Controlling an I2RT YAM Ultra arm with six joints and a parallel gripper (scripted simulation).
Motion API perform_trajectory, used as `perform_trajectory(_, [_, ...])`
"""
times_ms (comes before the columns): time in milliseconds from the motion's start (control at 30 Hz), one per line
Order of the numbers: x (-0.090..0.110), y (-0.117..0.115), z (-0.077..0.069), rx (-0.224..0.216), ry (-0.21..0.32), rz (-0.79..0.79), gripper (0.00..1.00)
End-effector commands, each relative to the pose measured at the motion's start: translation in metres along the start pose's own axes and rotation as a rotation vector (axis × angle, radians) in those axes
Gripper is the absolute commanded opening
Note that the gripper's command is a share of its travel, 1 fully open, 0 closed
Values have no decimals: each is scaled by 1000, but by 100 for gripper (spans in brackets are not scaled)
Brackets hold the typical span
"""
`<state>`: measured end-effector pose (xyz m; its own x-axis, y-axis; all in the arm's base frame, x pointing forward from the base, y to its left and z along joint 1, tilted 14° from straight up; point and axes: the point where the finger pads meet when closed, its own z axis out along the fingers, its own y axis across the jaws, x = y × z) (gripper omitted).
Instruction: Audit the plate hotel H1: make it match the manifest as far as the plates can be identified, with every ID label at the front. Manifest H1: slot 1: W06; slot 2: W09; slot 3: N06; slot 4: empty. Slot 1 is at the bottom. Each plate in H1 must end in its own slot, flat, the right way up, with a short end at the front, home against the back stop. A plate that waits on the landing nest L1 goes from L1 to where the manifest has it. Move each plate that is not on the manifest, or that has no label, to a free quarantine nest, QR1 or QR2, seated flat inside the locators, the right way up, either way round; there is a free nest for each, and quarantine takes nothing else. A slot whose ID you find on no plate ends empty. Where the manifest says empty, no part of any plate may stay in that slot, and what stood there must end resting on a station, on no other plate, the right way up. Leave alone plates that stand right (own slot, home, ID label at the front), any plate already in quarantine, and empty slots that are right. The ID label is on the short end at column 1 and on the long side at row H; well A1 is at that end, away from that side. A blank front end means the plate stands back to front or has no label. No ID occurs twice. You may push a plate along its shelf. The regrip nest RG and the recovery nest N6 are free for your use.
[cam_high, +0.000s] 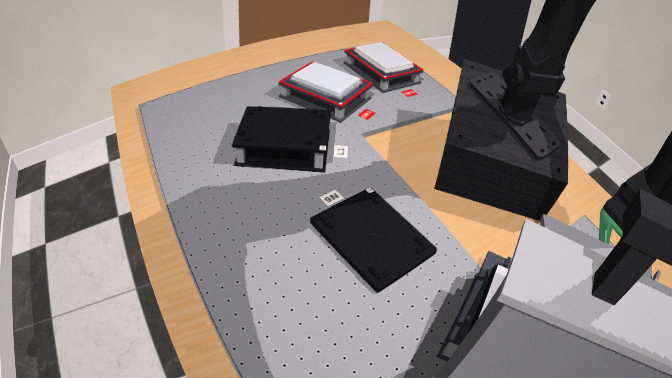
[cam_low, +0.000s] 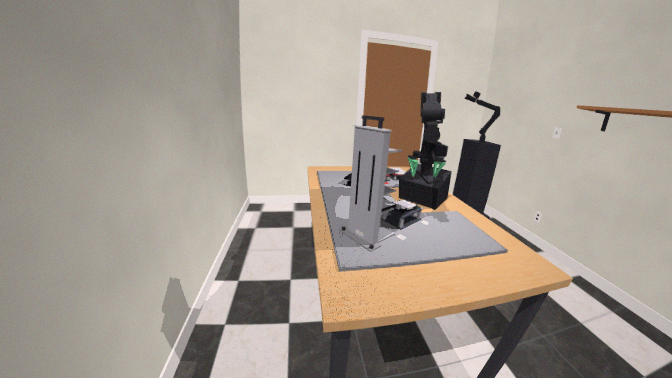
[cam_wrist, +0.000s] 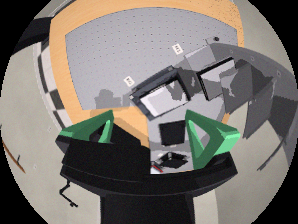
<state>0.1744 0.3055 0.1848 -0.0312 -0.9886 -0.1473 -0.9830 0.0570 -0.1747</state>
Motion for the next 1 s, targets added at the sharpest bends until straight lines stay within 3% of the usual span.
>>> perform_trajectory(0, [6,-5,-7,0,-39,111,100])
perform_trajectory(900, [70,-46,-5,-5,-37,647,100])
perform_trajectory(967, [65,-50,-12,2,-61,694,100])
